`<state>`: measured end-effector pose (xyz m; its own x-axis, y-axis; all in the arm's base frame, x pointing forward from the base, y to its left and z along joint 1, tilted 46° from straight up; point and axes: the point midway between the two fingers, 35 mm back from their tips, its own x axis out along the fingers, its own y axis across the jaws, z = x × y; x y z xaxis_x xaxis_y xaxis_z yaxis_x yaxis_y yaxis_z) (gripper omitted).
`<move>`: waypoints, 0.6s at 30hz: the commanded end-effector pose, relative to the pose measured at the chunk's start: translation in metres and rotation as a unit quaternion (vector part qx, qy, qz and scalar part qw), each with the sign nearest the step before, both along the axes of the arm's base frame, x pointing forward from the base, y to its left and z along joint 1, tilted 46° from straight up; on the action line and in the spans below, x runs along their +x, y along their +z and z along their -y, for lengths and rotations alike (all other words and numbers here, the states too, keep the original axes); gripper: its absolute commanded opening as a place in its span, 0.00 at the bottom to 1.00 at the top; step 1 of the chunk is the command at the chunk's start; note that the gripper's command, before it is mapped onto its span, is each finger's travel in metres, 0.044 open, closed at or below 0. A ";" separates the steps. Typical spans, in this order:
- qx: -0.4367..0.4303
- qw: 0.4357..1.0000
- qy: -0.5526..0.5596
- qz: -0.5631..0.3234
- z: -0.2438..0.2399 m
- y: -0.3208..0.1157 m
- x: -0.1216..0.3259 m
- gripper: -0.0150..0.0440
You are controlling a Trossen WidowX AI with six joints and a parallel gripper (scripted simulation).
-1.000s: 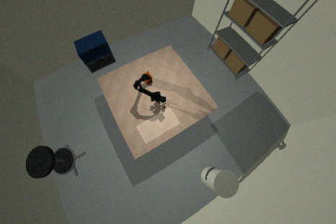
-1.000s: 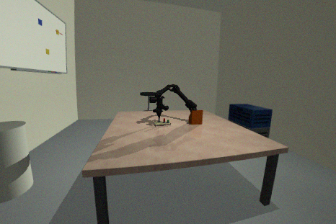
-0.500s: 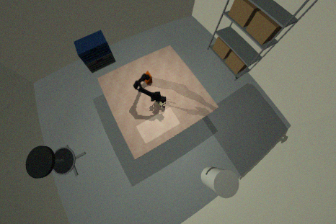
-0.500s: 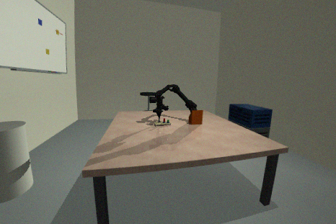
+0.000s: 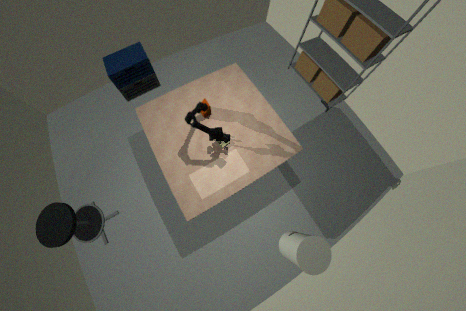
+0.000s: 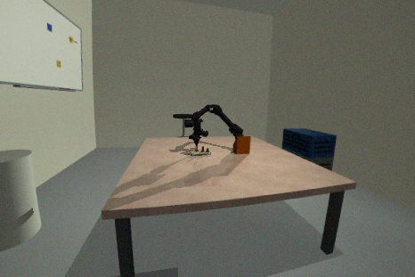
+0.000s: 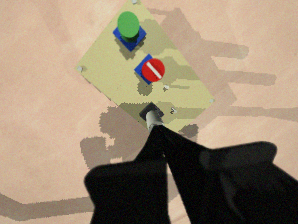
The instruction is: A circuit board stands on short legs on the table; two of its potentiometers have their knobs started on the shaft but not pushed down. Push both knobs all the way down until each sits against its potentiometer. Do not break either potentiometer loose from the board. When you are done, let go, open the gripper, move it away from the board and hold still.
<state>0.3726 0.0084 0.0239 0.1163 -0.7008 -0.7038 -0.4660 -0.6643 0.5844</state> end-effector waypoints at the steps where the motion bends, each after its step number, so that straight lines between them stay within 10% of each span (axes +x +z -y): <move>1: -0.001 1.000 -0.009 0.000 0.008 -0.006 0.002 0.25; 18: -0.001 1.000 -0.009 0.000 0.007 -0.004 0.002 0.25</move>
<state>0.3727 0.0080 0.0235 0.1165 -0.7006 -0.7040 -0.4660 -0.6645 0.5842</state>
